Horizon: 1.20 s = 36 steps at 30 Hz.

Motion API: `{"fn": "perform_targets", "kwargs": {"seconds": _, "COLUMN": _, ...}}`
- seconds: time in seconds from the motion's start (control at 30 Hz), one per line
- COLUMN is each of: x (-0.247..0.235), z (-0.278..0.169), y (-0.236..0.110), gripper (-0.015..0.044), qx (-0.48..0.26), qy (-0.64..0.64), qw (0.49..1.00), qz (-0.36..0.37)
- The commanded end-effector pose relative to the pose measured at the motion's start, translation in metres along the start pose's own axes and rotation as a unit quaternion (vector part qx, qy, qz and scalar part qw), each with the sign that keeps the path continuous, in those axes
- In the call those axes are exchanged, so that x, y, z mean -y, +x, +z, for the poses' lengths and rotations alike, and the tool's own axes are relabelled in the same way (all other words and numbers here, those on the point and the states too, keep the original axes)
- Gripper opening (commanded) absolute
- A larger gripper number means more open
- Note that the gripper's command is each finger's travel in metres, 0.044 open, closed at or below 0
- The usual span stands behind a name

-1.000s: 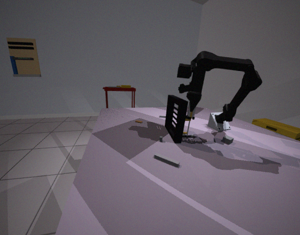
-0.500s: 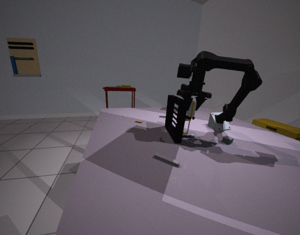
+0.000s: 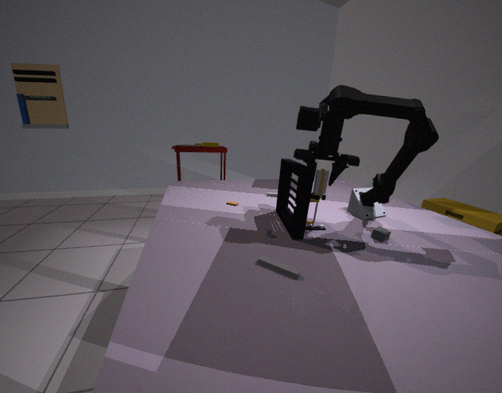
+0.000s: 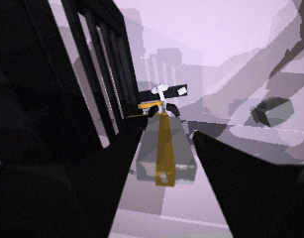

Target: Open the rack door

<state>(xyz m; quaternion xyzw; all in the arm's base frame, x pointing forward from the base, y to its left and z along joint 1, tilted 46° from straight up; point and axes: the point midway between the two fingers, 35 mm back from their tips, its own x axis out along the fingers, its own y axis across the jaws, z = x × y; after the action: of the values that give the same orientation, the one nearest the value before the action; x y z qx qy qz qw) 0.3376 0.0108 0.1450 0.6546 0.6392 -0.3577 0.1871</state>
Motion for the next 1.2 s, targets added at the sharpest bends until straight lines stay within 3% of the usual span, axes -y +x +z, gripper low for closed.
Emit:
{"fn": "perform_targets", "kwargs": {"seconds": 0.0, "x": 0.000, "z": 0.000, "y": 0.000, "gripper": 0.0206, "qx": 0.003, "qy": 0.008, "qw": 1.000, "qz": -0.001}}
{"fn": "perform_targets", "kwargs": {"seconds": 0.13, "x": 0.000, "z": 0.000, "y": 0.000, "gripper": 0.0101, "qx": 0.003, "qy": 0.008, "qw": 1.000, "qz": -0.001}}
{"fn": "perform_targets", "kwargs": {"seconds": 0.57, "x": 0.000, "z": 0.000, "y": 0.000, "gripper": 0.0015, "qx": 0.003, "qy": 0.008, "qw": 1.000, "qz": -0.001}}
{"fn": "perform_targets", "kwargs": {"seconds": 1.17, "x": 0.012, "z": 0.008, "y": 0.000, "gripper": 0.0013, "qx": 0.001, "qy": -0.117, "qw": 0.993, "qz": -0.005}}
